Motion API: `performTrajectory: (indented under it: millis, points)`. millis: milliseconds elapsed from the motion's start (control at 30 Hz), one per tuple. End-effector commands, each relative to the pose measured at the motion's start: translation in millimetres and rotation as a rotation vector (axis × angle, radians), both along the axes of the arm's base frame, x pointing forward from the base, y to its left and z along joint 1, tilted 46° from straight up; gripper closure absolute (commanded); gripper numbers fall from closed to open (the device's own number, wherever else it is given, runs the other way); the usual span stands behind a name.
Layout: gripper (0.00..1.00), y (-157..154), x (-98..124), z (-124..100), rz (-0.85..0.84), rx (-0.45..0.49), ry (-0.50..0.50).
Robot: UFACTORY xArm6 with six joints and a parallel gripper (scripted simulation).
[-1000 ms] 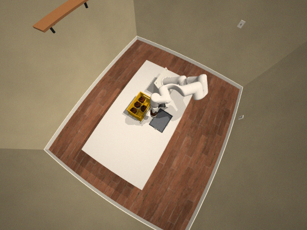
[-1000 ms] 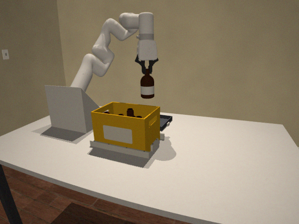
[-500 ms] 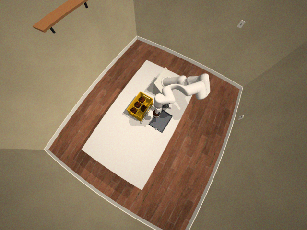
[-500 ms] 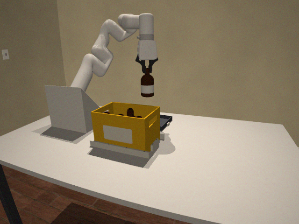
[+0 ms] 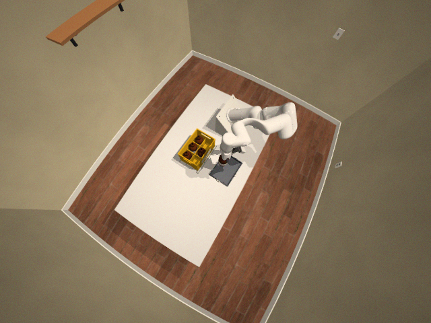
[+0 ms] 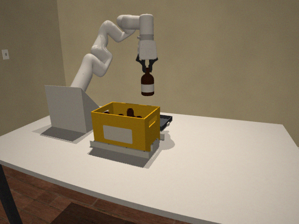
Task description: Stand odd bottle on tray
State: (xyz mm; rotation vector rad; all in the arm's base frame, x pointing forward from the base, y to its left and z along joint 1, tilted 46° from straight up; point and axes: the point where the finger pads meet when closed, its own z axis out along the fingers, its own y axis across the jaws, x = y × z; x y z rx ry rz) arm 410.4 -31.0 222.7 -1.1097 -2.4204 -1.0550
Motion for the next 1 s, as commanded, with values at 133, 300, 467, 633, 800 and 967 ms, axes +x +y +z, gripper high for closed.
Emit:
performTrajectory:
  millis: [133,300,467,633,800,967]
  points:
    - [1.00,7.2,-3.3,9.1,-0.002,-0.002,-0.003]
    - [1.00,12.2,-5.8,14.1,-0.002,-0.002,-0.003]
    - [1.00,16.6,-7.9,18.4,-0.002,-0.002,-0.003]
    - [1.00,19.6,-9.4,21.4,-0.002,-0.002,-0.003]
    - [1.00,22.2,-10.7,23.9,-0.002,-0.002,-0.003]
    - [1.00,24.8,-11.9,26.5,-0.002,-0.002,-0.003]
